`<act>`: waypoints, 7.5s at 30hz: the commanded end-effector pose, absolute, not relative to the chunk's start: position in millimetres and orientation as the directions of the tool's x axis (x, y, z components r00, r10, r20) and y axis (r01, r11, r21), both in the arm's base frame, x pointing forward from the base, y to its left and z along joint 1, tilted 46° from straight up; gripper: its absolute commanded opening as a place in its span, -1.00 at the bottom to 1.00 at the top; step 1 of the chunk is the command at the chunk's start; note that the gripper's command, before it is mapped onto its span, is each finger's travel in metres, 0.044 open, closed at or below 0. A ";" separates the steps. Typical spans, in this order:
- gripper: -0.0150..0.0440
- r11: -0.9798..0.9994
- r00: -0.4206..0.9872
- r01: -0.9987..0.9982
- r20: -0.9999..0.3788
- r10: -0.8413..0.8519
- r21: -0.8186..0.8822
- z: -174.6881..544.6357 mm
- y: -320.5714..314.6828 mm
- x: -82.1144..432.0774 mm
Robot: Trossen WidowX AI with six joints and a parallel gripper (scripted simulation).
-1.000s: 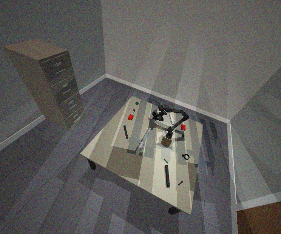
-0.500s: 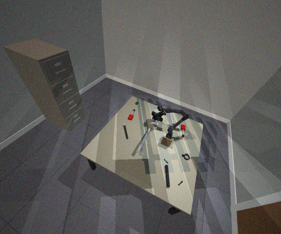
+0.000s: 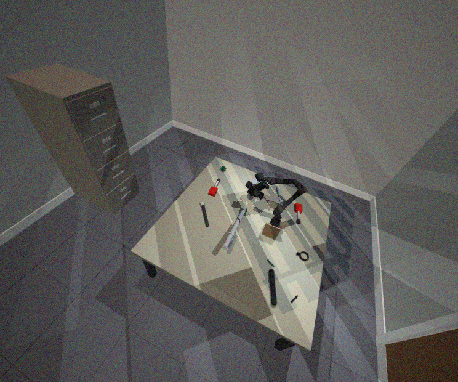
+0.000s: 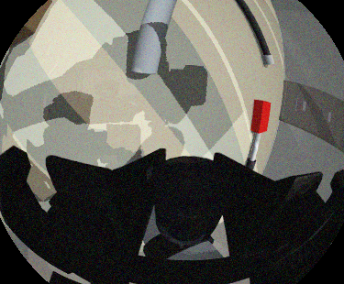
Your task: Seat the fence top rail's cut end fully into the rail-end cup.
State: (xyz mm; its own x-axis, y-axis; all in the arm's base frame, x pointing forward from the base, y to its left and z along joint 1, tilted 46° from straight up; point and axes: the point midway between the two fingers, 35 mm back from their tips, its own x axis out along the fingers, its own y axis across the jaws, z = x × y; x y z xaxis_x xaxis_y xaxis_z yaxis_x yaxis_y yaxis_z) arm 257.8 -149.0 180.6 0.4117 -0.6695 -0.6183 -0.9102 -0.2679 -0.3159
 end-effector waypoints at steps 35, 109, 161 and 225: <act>-0.22 -0.241 0.410 -0.908 -0.606 -0.682 -0.343 179.7 -149.4 262.1; 1.00 0.661 0.392 0.263 -0.548 -0.739 -0.703 152.8 58.2 271.6; 1.00 0.128 -0.095 -0.992 -0.700 -0.708 0.005 17.1 -27.0 287.6; 0.06 0.128 -0.095 -0.992 -0.698 -0.710 0.005 -27.4 -72.9 281.1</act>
